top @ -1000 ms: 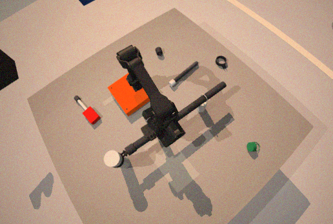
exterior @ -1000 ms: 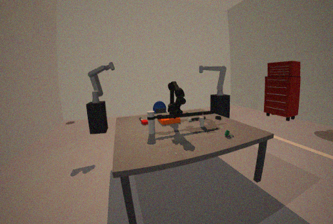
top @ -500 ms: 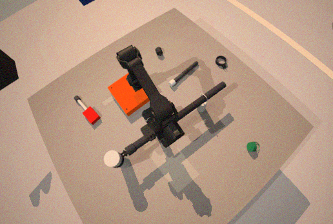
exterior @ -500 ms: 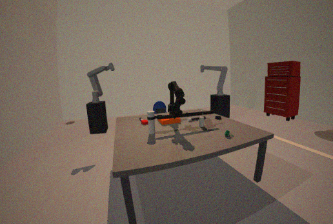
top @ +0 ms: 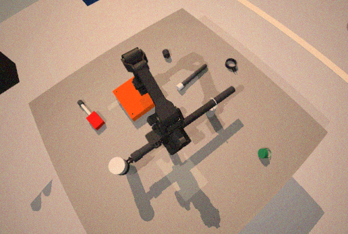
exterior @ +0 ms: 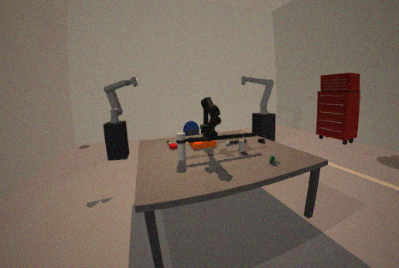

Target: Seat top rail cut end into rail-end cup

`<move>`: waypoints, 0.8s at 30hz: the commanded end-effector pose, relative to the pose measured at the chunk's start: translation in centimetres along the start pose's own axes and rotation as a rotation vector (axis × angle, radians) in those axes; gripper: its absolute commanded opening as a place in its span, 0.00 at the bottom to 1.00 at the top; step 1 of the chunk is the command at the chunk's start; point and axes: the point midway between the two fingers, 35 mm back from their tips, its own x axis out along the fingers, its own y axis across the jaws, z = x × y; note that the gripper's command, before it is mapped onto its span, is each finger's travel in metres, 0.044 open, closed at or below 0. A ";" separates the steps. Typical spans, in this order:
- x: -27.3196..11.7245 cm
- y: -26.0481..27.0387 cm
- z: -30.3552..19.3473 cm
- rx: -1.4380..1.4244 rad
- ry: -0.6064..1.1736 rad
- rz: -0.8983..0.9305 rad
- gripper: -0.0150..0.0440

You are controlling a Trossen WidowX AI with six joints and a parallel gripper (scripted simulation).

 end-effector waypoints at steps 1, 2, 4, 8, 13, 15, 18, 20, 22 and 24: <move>-0.2 0.1 0.6 0.001 -0.013 0.005 0.25; -0.2 0.1 0.6 0.001 -0.013 0.005 0.25; -0.2 0.1 0.7 0.001 -0.013 0.005 0.25; -0.2 0.1 0.8 0.001 -0.013 0.005 0.25; -0.2 0.2 1.0 0.001 -0.013 0.005 0.25; -0.2 0.2 1.1 0.001 -0.014 0.005 0.25; -0.1 0.2 1.2 0.001 -0.014 0.005 0.25; -0.1 0.2 1.2 0.001 -0.014 0.005 0.25; -0.1 0.2 1.3 0.001 -0.014 0.005 0.25; -0.1 0.2 1.4 0.001 -0.014 0.005 0.25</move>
